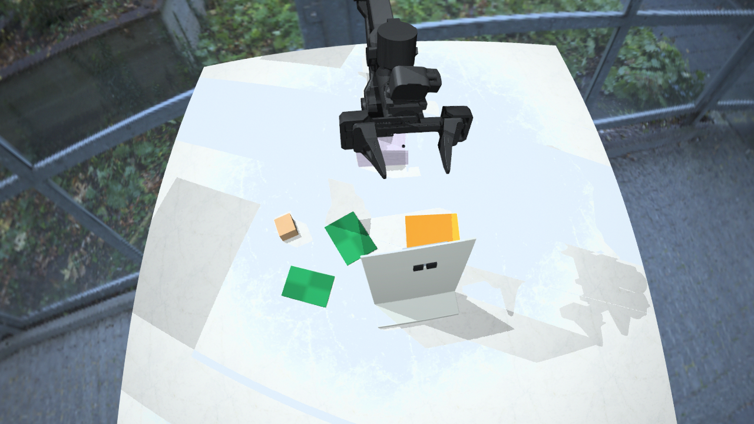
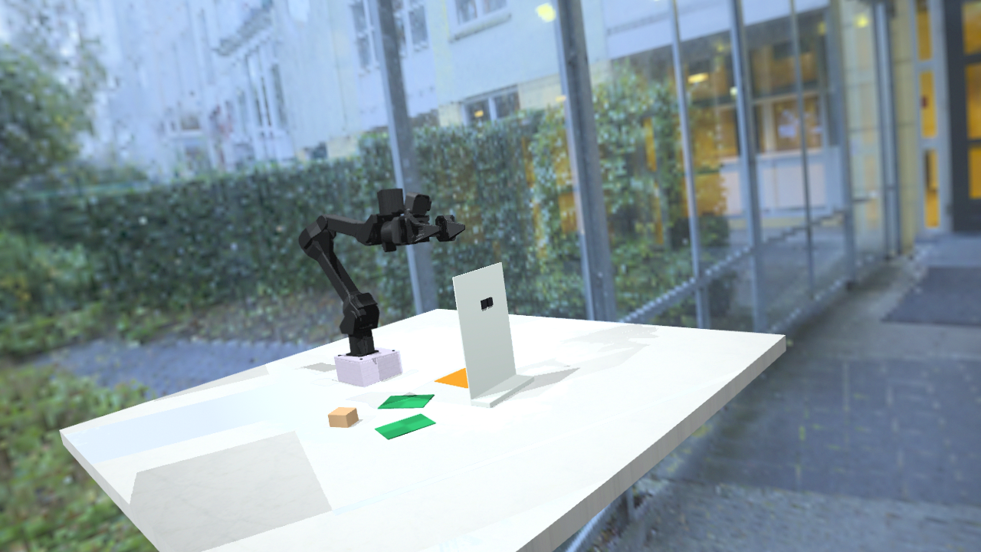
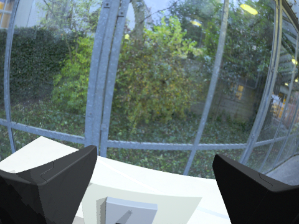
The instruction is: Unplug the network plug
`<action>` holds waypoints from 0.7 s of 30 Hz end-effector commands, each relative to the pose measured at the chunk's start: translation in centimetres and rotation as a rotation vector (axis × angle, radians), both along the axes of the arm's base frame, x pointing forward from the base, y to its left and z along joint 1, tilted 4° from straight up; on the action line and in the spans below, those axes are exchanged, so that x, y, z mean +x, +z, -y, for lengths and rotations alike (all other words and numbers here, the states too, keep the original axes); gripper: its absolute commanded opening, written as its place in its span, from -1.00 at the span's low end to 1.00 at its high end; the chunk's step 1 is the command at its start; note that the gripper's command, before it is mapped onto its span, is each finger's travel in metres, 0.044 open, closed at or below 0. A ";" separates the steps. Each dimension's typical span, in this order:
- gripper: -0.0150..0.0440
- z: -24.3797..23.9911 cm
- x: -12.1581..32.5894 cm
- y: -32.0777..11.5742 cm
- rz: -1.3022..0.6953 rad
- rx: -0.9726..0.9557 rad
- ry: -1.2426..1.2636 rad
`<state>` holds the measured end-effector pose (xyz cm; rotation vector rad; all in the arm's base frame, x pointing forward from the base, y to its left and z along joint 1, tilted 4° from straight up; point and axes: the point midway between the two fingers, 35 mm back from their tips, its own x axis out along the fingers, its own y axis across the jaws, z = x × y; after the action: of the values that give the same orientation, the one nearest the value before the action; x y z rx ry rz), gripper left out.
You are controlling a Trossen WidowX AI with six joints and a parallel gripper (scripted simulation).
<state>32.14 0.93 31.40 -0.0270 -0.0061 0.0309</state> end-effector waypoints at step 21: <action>0.04 0.4 3.0 -8.2 -0.046 0.677 0.112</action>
<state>35.08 0.71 24.59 0.5441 0.0161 0.1252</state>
